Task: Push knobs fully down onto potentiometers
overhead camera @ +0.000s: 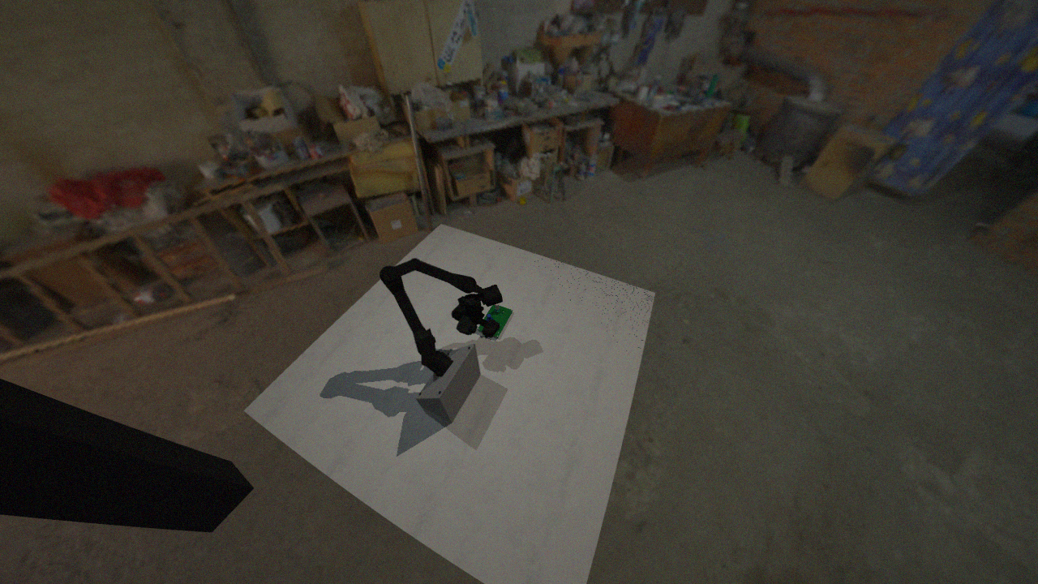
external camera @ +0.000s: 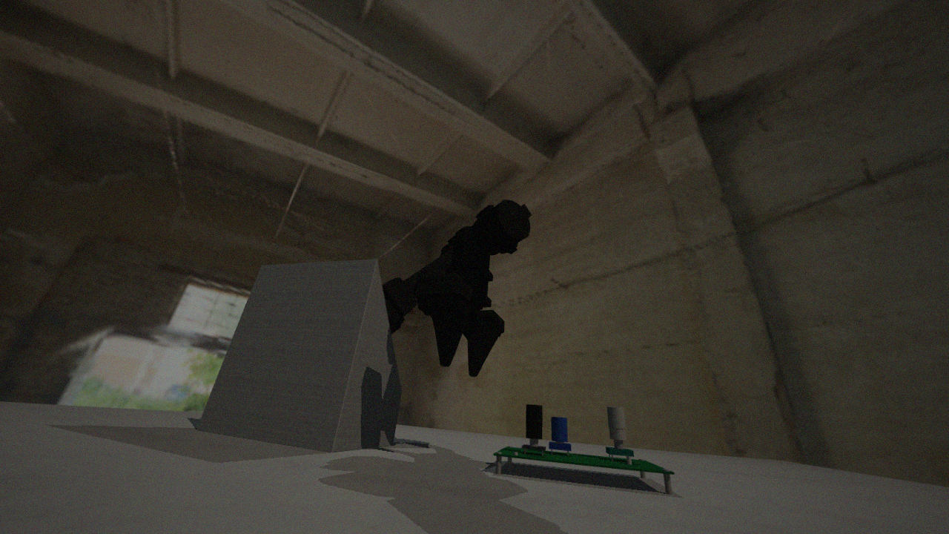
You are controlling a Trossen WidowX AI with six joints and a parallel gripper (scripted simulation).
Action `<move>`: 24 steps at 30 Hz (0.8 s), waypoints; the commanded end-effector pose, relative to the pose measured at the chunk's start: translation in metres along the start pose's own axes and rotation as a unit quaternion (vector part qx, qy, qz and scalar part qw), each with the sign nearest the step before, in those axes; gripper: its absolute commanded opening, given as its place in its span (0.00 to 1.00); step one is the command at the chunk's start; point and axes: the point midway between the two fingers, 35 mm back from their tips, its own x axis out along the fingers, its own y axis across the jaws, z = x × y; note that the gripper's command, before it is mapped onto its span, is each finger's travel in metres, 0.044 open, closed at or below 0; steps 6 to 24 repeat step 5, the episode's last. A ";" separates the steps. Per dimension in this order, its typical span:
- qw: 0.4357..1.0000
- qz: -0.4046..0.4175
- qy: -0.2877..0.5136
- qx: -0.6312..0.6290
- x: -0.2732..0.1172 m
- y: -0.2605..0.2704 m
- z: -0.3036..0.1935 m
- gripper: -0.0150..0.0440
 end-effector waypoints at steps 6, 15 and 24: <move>1.000 0.003 0.000 -0.004 0.000 0.000 0.001 1.00; 1.000 0.003 0.000 -0.004 0.000 0.000 0.001 1.00; 1.000 0.003 0.000 -0.004 0.000 0.000 0.001 1.00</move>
